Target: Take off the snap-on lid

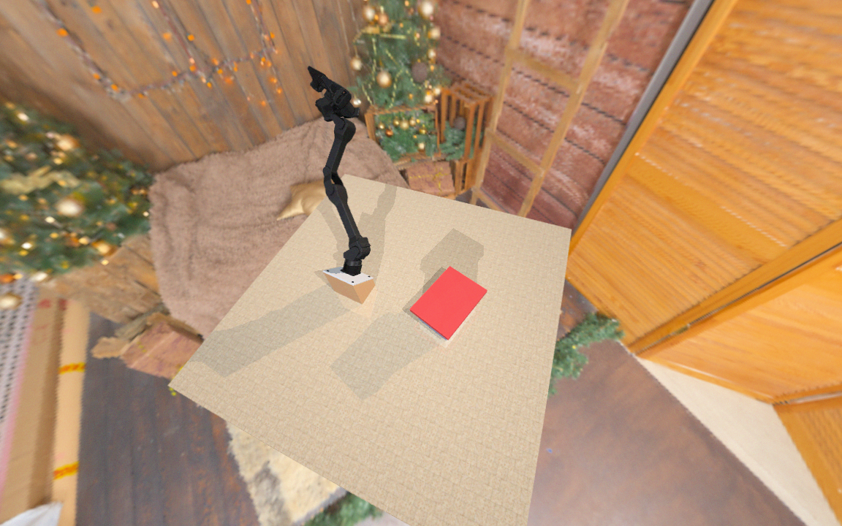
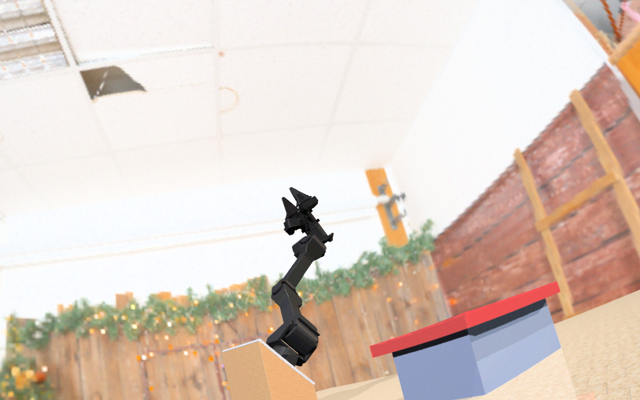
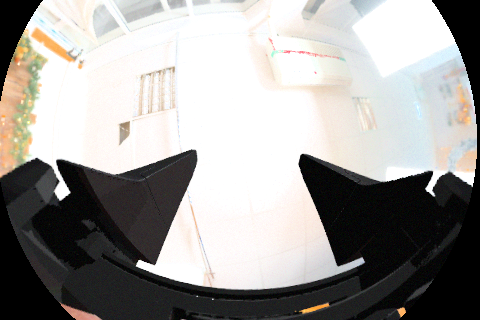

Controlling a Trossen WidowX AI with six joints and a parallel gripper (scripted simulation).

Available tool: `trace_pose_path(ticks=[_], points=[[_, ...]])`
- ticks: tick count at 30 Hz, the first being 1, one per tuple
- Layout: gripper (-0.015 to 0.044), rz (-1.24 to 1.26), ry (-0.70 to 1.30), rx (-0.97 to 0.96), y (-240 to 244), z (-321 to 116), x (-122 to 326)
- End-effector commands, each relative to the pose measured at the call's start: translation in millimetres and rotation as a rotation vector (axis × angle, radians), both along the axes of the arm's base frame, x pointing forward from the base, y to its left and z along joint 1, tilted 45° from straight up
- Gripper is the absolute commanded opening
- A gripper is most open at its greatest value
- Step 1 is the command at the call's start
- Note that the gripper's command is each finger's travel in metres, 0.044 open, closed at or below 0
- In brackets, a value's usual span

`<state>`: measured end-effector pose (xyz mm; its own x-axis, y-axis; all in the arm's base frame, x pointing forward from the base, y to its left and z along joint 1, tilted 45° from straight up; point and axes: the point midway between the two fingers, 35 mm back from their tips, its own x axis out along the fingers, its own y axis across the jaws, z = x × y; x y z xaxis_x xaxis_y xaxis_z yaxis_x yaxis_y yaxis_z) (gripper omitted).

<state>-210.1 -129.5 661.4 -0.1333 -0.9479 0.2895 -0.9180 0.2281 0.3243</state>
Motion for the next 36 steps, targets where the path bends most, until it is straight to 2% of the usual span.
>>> trace_pose_path(ticks=[1, 6, 7, 10, 13, 20, 22, 29, 32, 36], points=[[0.0374, -0.002, 0.005, -0.005, 0.4, 1.2, 1.9], [0.0243, -0.023, 0.149, -0.141, 9.0, 26.4, 57.2], [0.0235, -0.022, 0.183, -0.172, 10.8, 30.8, 71.3], [0.0235, -0.007, 0.286, -0.261, 15.5, 39.9, 115.8], [0.0235, 0.009, 0.340, -0.303, 17.5, 42.2, 139.2], [0.0235, 0.138, 0.575, -0.467, 23.3, 30.1, 250.8], [0.0235, 0.155, 0.597, -0.480, 23.5, 26.9, 261.4], [0.0235, 0.376, 0.810, -0.561, 23.6, -24.9, 364.0], [0.0235, 0.437, 0.855, -0.568, 23.2, -41.8, 385.4], [0.0235, 0.606, 0.962, -0.564, 22.6, -91.1, 433.6]])
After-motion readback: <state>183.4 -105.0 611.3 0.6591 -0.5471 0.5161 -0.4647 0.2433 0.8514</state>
